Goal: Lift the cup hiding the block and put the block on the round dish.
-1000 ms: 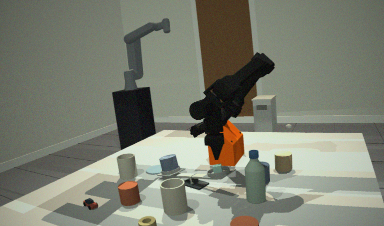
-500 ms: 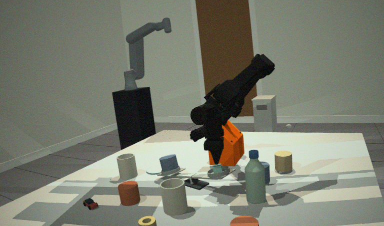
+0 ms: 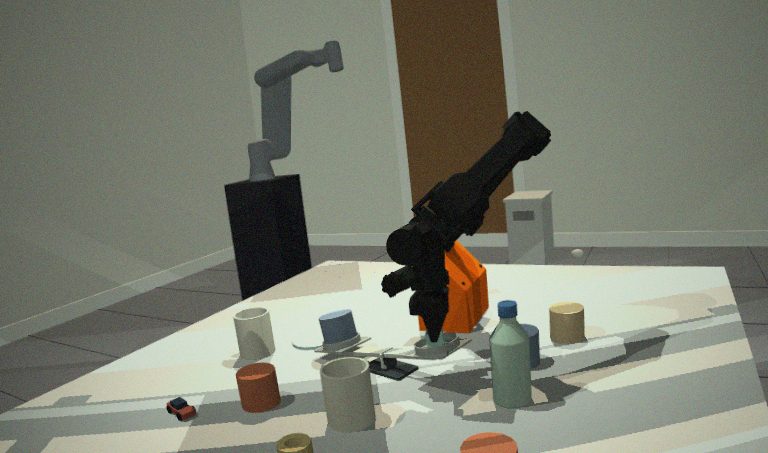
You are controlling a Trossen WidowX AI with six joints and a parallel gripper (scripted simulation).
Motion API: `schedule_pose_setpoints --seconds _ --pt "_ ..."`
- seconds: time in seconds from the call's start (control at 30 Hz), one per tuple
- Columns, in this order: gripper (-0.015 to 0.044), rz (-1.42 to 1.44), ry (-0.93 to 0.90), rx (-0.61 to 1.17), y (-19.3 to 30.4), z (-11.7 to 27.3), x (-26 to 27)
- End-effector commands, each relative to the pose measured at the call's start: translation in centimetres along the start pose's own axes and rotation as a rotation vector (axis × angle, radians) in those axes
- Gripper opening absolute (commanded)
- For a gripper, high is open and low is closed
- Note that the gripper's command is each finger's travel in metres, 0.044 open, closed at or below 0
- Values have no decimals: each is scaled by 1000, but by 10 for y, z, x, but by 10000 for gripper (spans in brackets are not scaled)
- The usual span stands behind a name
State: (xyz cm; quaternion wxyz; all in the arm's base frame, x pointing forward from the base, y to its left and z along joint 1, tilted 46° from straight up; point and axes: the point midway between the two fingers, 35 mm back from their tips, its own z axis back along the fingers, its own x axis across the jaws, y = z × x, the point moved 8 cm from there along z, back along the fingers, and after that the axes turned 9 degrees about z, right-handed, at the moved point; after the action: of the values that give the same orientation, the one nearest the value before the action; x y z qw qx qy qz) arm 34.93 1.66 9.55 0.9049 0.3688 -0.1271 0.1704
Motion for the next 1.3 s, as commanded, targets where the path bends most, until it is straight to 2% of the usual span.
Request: schedule_pose_setpoints --seconds 0.0,0.17,0.3,0.53,0.67,1.07,1.27 --pt "260 -7 4 6 0 -9 -2" --pt "260 -7 4 7 0 -14 -2" --pt "155 -7 4 7 0 -14 -2" --pt "108 -7 4 7 0 -14 -2" --pt "3 -7 5 5 -1 -5 -1" --pt "0 -7 7 2 -1 76 -1" --pt "0 -8 7 0 -6 80 -3"
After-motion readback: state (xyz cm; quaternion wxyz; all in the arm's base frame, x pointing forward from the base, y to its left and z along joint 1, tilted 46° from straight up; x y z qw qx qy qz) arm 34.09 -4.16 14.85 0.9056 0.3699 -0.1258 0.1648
